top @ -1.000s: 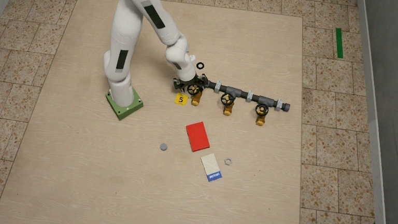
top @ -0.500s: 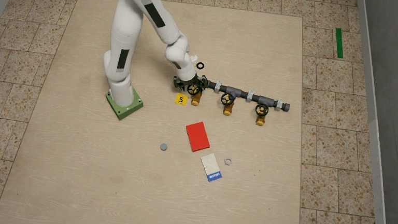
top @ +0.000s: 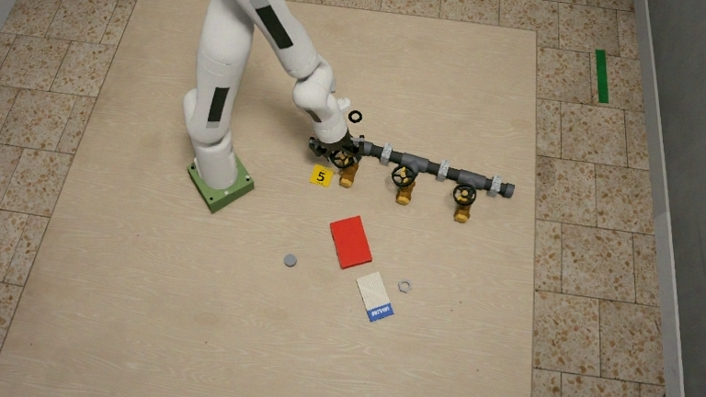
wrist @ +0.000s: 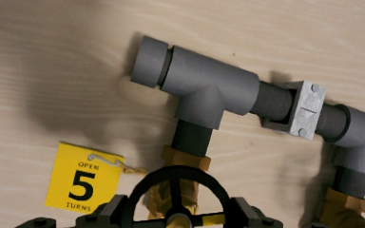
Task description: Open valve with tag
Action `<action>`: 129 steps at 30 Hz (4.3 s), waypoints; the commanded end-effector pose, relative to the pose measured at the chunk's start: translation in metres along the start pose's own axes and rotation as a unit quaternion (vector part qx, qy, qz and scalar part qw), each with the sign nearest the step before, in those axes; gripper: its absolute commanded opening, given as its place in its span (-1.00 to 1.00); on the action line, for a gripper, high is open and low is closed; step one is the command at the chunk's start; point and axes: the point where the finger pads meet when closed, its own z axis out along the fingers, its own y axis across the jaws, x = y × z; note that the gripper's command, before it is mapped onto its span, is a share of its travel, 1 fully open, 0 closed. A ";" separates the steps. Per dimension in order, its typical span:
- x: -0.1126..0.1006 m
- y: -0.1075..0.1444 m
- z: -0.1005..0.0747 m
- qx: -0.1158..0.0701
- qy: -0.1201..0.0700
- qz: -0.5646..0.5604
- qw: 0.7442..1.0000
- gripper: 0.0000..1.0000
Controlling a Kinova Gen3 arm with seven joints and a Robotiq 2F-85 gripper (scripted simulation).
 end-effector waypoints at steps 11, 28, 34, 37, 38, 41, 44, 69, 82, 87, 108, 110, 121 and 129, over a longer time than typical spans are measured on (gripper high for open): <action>0.000 0.000 0.000 0.000 0.000 0.000 1.000 0.29; 0.000 0.000 0.000 0.000 0.000 -0.055 0.998 0.29; 0.000 0.000 0.000 0.000 0.000 -0.135 0.991 0.29; 0.000 0.000 0.000 0.000 0.000 -0.189 0.982 0.29; 0.000 0.000 0.000 0.000 0.000 -0.210 0.978 0.29; 0.000 0.000 0.000 0.000 0.000 -0.276 0.961 0.29; 0.000 0.000 0.000 0.000 0.000 -0.299 0.954 0.29; 0.000 0.000 0.000 0.000 0.000 -0.834 0.551 0.29; 0.000 0.000 0.000 0.000 0.000 -0.946 0.324 0.29; 0.000 0.000 0.000 0.000 0.000 -0.970 0.244 0.29; 0.000 0.000 0.000 0.000 0.000 -0.996 0.093 0.29; 0.000 0.000 0.000 0.000 0.000 -0.996 0.090 0.29; 0.000 0.000 0.000 0.000 0.000 -0.996 0.087 1.00; 0.000 0.000 0.000 0.000 0.000 -0.996 0.087 1.00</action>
